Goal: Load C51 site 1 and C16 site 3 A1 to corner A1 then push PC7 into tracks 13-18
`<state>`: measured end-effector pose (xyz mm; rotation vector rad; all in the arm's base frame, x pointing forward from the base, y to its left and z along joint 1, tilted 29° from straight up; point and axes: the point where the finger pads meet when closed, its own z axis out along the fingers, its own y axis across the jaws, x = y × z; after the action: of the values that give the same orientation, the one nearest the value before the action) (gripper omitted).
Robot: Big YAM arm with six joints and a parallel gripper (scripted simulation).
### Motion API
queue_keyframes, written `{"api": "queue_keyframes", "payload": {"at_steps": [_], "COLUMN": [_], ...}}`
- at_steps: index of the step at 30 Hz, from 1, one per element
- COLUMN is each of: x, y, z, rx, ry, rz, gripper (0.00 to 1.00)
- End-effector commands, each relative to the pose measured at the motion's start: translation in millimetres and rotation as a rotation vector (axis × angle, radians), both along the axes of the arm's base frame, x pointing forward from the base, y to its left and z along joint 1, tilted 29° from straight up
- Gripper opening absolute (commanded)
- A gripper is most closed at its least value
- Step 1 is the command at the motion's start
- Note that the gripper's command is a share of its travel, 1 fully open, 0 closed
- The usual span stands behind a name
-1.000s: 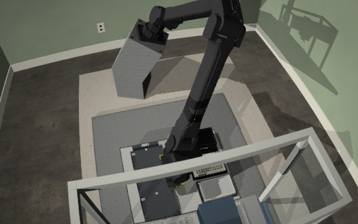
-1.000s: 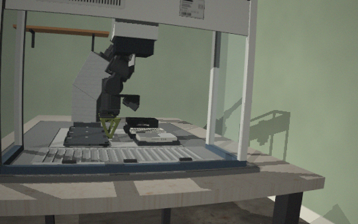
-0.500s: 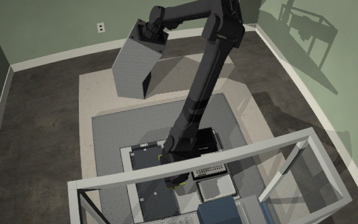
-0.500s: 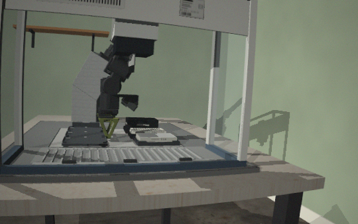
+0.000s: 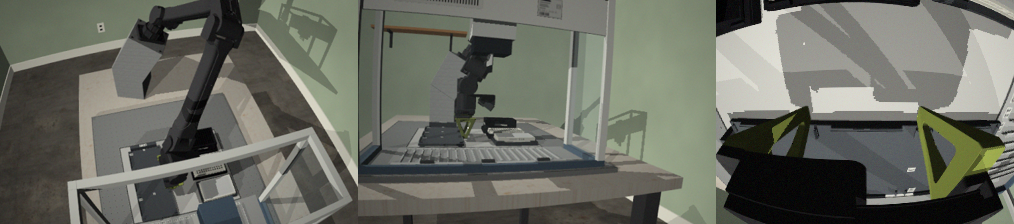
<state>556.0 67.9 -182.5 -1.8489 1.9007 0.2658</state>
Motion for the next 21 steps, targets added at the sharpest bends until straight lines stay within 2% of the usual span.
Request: {"api": "queue_keyframes", "payload": {"at_steps": [1,21], "x": [12.4,12.0], "y": [-26.6,-32.0], "z": [3.8,0.4], "rx": [-0.007,-0.007], "ry": [-0.012,-0.010], "rz": [-0.036,-0.037], "gripper": [1.00,1.00]}}
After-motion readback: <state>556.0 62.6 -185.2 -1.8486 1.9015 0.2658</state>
